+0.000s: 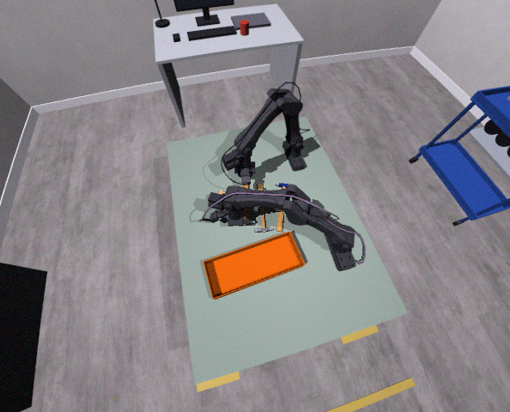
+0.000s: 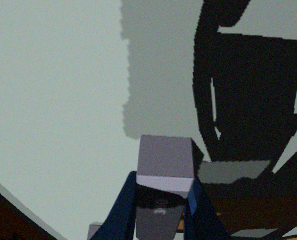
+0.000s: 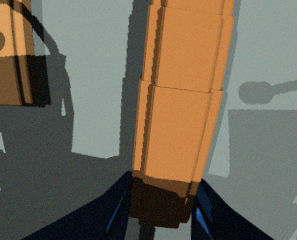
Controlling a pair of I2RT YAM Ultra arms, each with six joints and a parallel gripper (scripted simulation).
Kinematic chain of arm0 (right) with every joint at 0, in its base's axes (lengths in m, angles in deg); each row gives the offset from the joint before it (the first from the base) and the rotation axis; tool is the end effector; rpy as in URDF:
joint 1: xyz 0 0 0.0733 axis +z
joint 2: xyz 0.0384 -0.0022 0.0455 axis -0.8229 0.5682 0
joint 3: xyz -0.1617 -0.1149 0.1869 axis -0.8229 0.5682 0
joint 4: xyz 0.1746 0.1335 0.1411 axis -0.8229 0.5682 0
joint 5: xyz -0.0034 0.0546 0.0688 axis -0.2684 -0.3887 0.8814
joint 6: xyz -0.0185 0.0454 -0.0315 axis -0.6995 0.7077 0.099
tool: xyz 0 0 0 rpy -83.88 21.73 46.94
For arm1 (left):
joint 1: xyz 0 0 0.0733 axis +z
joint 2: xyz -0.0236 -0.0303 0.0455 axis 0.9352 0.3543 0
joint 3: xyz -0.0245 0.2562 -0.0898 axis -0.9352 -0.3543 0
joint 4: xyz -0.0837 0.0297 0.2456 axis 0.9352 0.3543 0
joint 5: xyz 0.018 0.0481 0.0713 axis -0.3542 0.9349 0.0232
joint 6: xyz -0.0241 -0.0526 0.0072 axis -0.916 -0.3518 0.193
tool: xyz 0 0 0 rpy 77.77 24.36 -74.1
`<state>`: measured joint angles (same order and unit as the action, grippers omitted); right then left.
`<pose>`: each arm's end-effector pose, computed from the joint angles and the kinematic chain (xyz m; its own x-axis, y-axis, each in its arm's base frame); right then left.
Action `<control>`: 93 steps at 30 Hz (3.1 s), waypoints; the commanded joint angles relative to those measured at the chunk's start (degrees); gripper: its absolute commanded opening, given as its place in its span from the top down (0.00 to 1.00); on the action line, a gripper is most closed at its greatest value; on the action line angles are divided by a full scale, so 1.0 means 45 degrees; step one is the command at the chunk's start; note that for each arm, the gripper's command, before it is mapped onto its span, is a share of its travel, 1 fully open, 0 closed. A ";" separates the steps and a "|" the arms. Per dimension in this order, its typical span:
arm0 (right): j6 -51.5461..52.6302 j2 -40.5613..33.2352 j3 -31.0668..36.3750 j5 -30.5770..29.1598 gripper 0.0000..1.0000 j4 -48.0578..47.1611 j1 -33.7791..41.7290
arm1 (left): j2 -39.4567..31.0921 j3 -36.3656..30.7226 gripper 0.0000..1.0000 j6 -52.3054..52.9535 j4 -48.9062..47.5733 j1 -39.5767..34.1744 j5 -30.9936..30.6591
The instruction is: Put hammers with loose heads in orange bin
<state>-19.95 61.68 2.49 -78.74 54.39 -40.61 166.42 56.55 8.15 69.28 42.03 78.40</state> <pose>0.3029 0.0802 0.1325 -0.2551 -0.9668 0.0161 -0.9669 0.2551 -0.0016 0.4357 -0.2232 0.1226 -0.9786 0.2056 0.0102 0.2056 0.9786 -0.0057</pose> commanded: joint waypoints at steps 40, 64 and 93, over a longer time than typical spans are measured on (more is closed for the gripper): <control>0.0087 0.0042 0.0293 -0.0911 0.75 0.0769 -0.0333 | -0.0880 -0.1212 0.84 0.0987 -0.0511 0.0976 0.0088; -0.0032 -0.0176 0.0002 0.0190 0.75 -0.0094 -0.0050 | -0.0859 -0.0769 0.55 0.0445 -0.0591 0.0438 -0.0730; -0.0032 -0.0176 0.0002 0.0190 0.75 -0.0094 -0.0050 | -0.0775 0.1870 0.00 0.0593 0.2150 0.0451 -0.0612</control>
<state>-20.17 61.66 2.57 -77.64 53.91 -40.74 162.29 63.05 10.25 75.07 44.00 75.47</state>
